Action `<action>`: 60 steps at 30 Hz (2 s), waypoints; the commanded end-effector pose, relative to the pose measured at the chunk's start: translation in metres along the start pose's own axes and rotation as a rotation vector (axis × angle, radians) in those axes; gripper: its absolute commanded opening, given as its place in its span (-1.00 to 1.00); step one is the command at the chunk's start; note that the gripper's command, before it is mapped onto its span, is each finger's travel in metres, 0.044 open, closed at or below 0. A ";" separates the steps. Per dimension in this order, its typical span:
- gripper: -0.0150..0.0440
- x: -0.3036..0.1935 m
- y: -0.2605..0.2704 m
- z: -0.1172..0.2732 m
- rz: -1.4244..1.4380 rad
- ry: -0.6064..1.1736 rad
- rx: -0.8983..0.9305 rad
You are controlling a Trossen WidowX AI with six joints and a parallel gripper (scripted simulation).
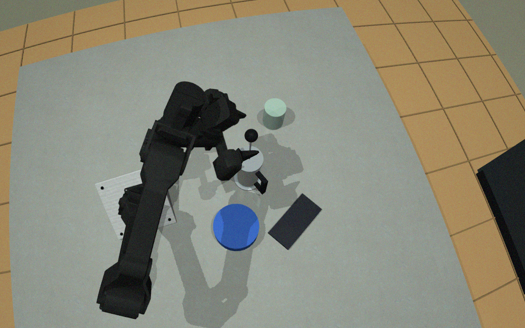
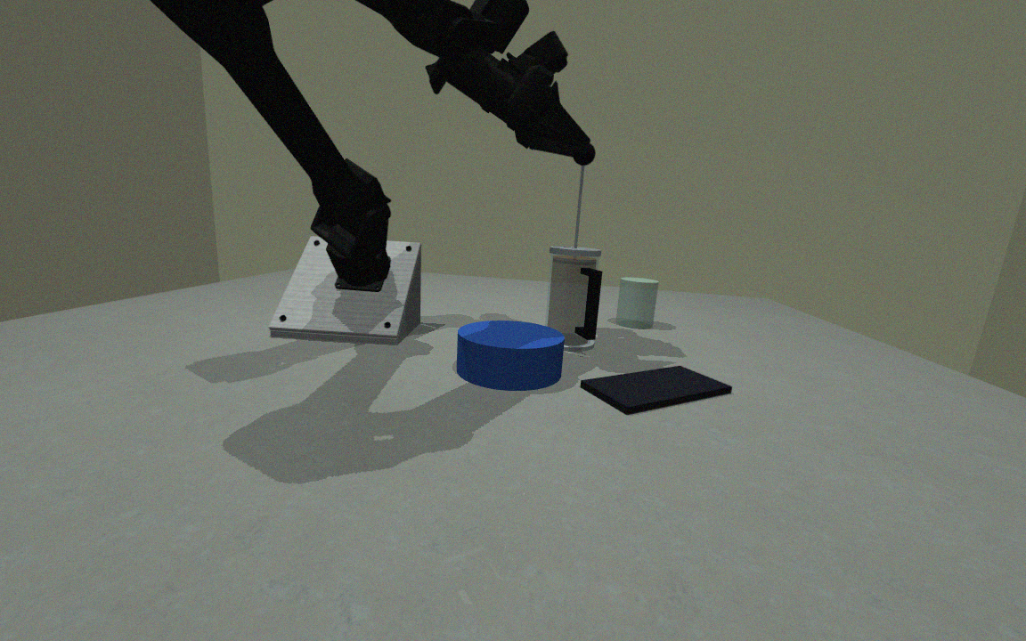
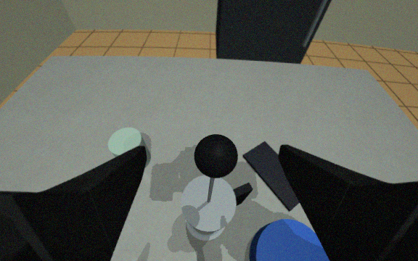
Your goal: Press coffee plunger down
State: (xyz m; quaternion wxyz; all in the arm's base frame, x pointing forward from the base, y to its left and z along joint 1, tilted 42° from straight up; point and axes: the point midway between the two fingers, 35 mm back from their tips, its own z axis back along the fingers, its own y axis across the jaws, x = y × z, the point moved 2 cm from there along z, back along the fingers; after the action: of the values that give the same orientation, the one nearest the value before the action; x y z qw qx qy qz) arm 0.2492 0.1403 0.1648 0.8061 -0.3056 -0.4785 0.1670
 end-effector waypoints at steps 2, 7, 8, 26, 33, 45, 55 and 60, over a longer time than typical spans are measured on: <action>1.00 0.000 -0.001 -0.007 0.002 -0.004 -0.001; 0.64 0.000 -0.001 -0.007 0.002 -0.004 -0.001; 0.56 0.000 -0.001 -0.007 0.002 -0.004 -0.001; -0.09 -0.001 -0.001 -0.008 0.002 -0.004 -0.001; -0.09 -0.008 0.000 -0.014 0.001 -0.001 0.000; -0.09 -0.023 0.003 -0.026 0.000 0.004 0.003; -0.09 -0.036 0.005 -0.037 -0.001 0.006 0.004; -0.09 -0.042 0.006 -0.042 -0.001 0.006 0.005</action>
State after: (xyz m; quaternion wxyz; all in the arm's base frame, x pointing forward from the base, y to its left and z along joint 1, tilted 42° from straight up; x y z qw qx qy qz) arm 0.2673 0.1202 0.1369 0.8016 -0.2896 -0.4985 0.1584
